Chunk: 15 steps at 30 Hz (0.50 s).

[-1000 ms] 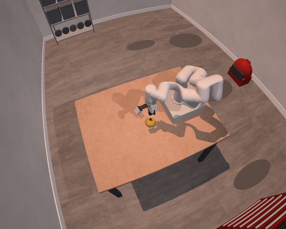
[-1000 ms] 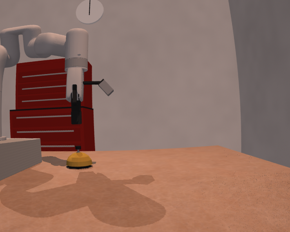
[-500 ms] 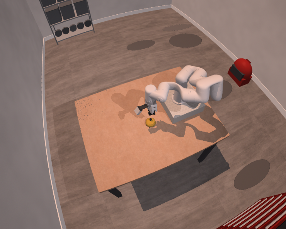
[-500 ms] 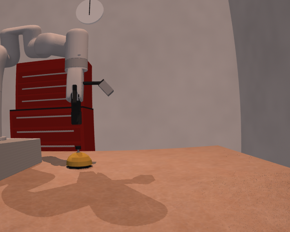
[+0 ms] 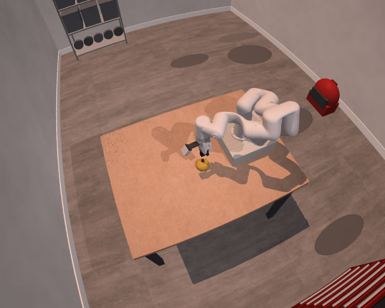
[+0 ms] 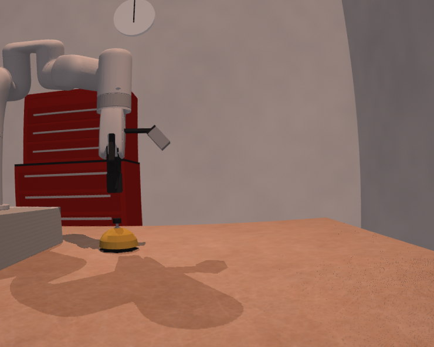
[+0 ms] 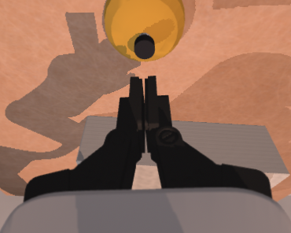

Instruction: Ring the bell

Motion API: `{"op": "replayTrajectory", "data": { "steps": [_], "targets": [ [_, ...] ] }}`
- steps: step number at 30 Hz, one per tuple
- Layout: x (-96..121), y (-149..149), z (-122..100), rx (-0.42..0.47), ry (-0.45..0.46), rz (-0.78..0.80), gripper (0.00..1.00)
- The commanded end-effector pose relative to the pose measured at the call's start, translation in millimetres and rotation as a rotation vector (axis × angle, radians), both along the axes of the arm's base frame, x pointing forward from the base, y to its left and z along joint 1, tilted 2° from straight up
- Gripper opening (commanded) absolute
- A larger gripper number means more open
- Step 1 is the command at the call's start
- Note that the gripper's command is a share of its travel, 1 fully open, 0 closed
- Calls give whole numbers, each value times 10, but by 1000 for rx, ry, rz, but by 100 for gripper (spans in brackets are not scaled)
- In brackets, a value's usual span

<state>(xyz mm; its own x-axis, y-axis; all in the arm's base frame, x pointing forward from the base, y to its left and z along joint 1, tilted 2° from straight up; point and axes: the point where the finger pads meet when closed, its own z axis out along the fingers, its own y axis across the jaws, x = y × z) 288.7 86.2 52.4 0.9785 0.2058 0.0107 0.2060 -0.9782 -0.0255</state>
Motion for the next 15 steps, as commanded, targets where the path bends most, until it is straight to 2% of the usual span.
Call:
{"op": "replayTrajectory", "data": {
  "steps": [1, 15],
  "targets": [
    [12, 5, -29, 1, -3, 0, 0],
    [18, 14, -271, 1, -3, 0, 0]
  ]
}}
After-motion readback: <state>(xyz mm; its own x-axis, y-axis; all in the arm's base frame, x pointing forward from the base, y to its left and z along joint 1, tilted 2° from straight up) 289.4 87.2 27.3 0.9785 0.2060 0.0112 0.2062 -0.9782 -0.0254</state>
